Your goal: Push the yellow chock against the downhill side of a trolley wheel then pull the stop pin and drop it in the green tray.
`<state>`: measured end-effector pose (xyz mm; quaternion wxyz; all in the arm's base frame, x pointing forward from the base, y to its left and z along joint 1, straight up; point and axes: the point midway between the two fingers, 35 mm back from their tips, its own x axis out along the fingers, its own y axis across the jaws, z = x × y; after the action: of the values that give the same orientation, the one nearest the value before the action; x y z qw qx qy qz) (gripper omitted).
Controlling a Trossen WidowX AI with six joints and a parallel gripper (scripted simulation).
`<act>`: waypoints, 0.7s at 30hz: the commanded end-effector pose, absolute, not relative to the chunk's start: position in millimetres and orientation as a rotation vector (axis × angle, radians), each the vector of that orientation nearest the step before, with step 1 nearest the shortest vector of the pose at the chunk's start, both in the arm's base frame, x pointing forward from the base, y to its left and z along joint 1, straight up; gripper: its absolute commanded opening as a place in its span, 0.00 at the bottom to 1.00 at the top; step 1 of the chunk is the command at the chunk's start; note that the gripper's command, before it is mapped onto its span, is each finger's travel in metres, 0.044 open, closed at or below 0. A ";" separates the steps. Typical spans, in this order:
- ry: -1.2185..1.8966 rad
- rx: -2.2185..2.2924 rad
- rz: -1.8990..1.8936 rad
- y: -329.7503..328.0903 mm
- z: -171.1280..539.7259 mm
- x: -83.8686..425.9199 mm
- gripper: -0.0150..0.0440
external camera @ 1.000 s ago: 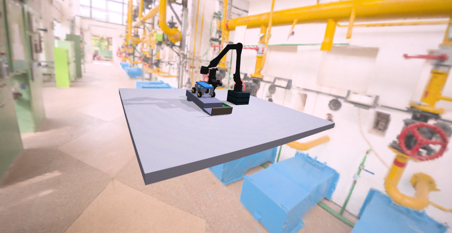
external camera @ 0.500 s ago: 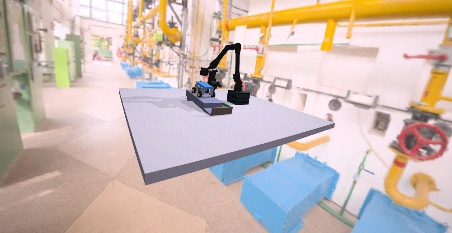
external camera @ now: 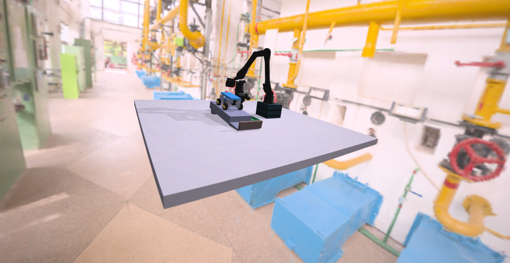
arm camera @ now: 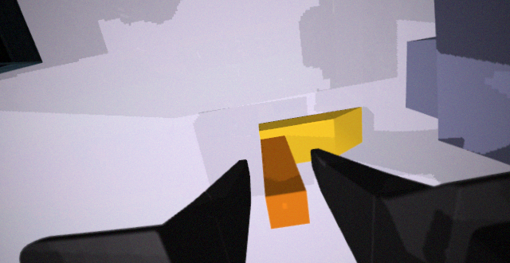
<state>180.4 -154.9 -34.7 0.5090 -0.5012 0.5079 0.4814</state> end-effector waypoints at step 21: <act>1.218 -1.203 1.171 -152.1 1.2 176.5 0.25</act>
<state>175.9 -151.8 -10.8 0.5084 -0.4945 0.5090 0.4877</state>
